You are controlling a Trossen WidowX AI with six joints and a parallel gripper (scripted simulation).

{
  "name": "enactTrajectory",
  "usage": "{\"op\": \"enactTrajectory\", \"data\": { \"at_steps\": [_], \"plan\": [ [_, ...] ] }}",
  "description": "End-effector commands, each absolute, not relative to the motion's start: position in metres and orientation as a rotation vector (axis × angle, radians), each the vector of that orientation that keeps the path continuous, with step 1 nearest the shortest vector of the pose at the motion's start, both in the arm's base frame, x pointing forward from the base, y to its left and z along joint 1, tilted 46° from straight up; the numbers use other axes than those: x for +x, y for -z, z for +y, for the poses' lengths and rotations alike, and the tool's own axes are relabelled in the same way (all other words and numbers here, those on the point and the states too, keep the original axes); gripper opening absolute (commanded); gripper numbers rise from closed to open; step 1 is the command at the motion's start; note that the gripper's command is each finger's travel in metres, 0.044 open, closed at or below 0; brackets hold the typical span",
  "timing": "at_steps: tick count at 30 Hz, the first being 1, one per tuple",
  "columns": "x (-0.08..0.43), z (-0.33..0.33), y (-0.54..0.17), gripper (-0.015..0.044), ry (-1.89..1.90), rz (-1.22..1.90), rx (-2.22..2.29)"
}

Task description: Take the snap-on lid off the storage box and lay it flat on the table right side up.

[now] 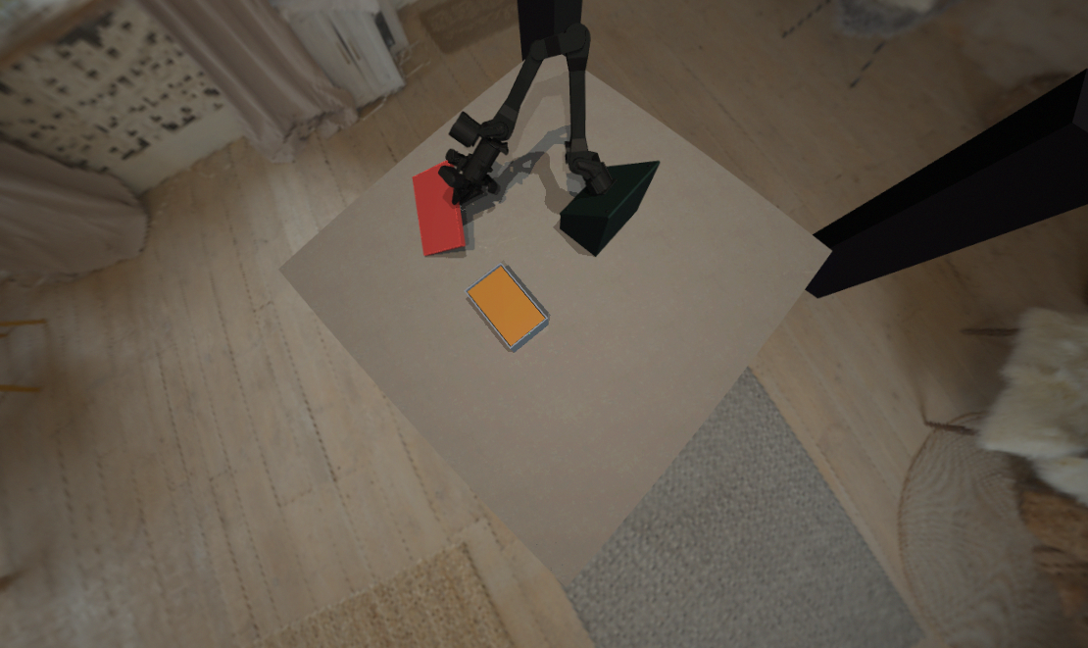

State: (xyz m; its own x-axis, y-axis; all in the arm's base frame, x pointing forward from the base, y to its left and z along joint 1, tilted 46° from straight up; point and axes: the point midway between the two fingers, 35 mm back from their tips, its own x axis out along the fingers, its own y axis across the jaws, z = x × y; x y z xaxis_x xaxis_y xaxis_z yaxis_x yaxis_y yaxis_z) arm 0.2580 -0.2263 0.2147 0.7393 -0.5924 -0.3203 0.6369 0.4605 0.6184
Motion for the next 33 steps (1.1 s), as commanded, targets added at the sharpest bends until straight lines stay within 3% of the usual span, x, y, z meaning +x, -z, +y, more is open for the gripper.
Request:
{"op": "enactTrajectory", "data": {
  "at_steps": [1, 33],
  "plan": [
    [0.255, -0.233, -0.207, 0.0, 0.785, 0.07, 0.783],
    [0.253, -0.252, -0.19, 0.0, 0.786, 0.07, 0.782]
  ]
}}
